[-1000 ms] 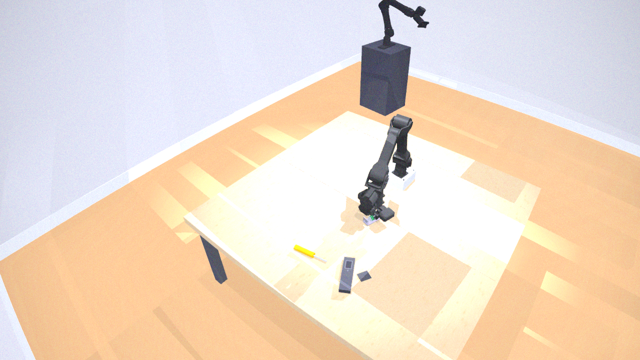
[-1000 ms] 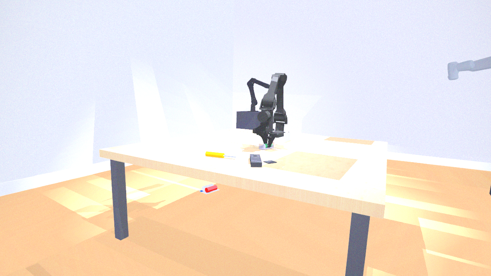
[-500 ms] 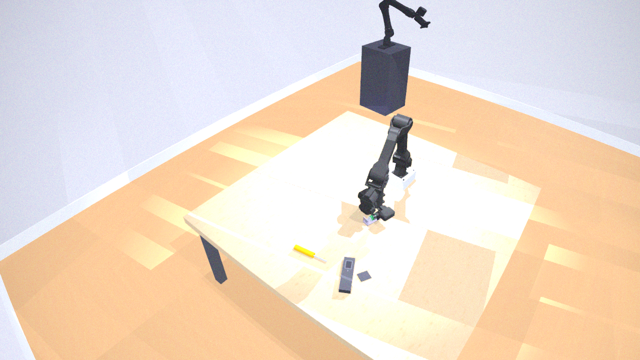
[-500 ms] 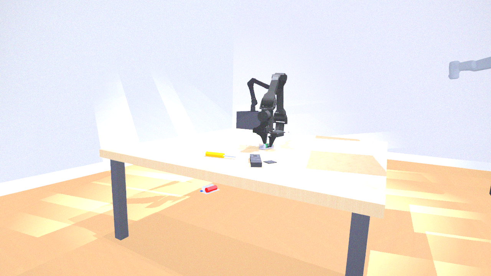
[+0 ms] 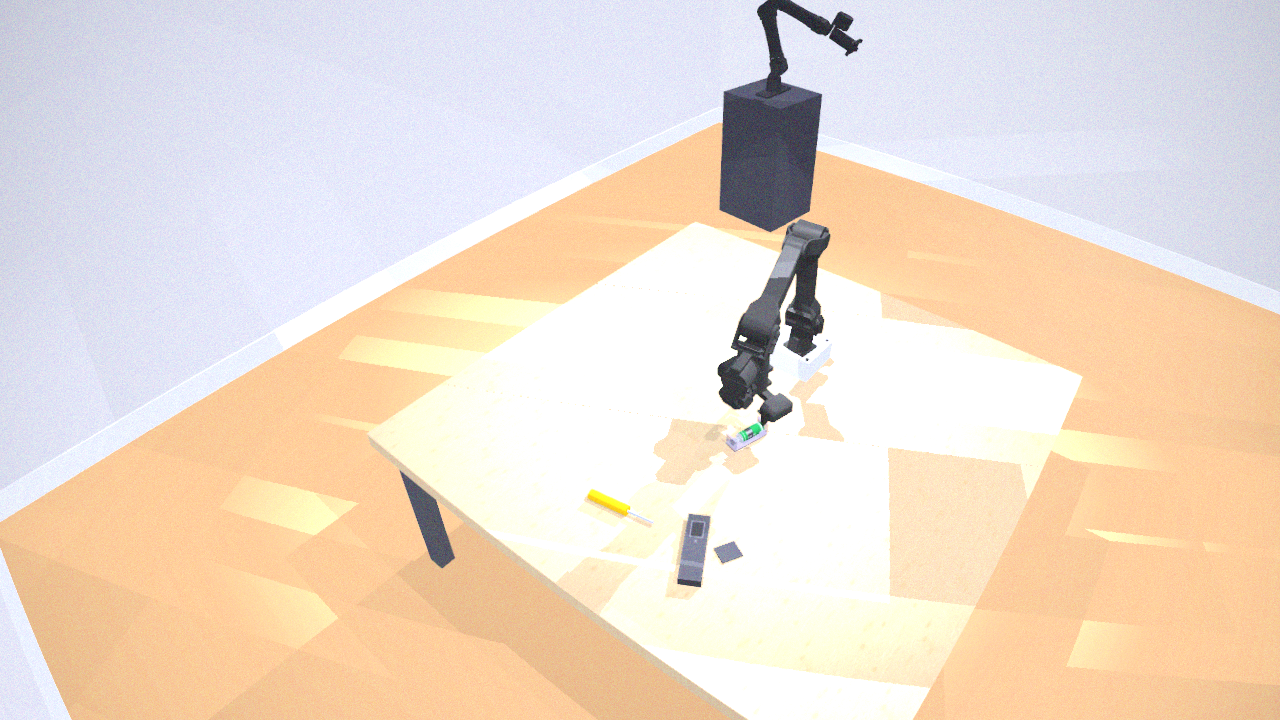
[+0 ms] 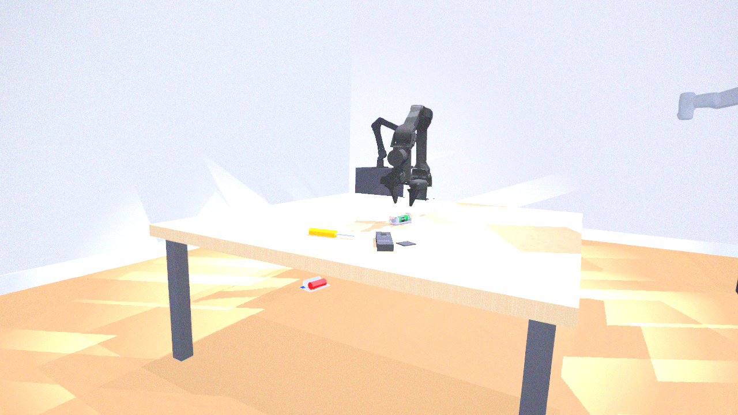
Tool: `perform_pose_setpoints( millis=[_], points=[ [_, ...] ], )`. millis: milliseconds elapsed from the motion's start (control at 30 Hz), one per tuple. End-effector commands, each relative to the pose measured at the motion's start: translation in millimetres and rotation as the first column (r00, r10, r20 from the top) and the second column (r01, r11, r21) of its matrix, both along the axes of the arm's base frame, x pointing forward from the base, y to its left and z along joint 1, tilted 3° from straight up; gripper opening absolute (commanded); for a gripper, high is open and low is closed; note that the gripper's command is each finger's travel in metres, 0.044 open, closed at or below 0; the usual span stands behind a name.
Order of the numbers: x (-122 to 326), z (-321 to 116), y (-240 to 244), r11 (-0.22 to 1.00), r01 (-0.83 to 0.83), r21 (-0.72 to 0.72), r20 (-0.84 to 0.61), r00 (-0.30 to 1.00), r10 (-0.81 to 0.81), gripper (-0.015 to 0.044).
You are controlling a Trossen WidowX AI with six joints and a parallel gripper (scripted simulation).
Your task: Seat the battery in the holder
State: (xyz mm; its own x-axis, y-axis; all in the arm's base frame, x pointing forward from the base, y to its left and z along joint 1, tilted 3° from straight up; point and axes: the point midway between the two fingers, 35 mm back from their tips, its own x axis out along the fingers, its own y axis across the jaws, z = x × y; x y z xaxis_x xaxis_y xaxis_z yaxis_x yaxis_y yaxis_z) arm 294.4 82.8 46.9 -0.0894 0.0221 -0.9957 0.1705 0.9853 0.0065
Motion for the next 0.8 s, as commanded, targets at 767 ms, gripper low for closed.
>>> perform_pose_setpoints(
  millis=[767],
  points=[
    [1.7,26.9,-0.7,1.000,-0.003,0.003,0.013,1.000,0.003,0.0440]
  ],
)
